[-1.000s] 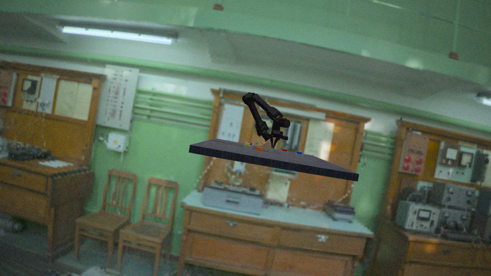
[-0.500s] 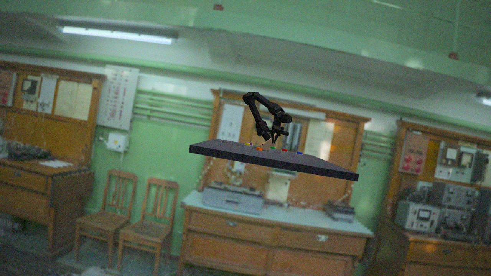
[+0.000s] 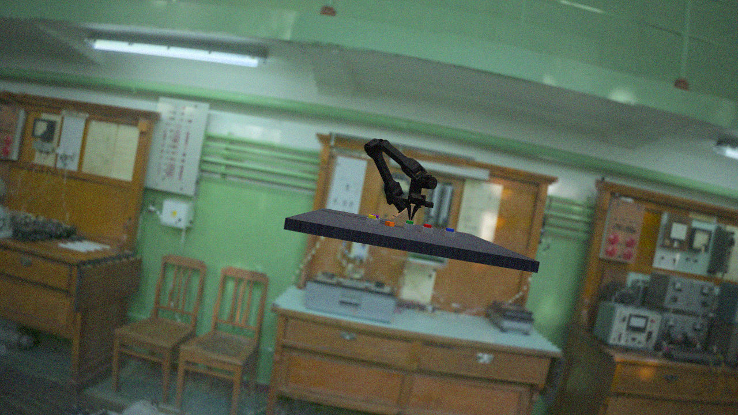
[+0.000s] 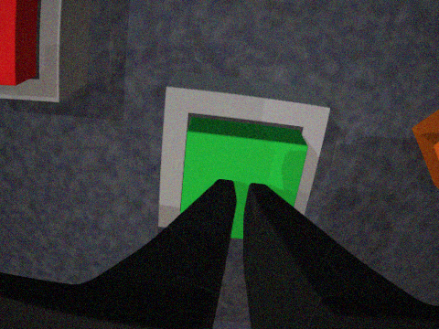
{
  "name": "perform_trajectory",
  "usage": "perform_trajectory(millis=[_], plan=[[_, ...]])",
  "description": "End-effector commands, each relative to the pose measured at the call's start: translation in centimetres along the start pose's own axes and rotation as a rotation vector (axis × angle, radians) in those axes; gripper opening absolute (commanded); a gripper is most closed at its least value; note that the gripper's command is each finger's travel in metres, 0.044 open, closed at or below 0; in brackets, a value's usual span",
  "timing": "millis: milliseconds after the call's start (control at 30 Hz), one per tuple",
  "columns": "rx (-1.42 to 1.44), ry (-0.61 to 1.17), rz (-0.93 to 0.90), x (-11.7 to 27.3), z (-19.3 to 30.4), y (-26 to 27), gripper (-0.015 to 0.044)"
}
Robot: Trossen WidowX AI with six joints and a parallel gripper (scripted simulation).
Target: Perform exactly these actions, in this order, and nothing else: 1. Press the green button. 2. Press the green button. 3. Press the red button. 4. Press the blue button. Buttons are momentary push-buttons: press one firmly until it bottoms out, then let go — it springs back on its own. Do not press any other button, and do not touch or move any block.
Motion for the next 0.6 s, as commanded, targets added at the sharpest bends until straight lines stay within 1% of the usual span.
perform_trajectory(millis=[0,167,567], plan=[[0.008,-0.001,0.005,-0.66,0.04,-0.04,0.0020],[0.008,-0.001,0.006,-1.32,0.07,-0.09,0.0020],[0.008,-0.001,0.006,-1.35,0.07,-0.09,0.0020]])
Point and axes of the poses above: the point midway between the two fingers, 35 mm back from their tips, its own x axis back along the fingers, its own y axis across the jaws, z = x × y, the point moved 1 cm from there along x, back along the fingers, and after that the axes turned 14 degrees about -x, right-handed, at the moved point
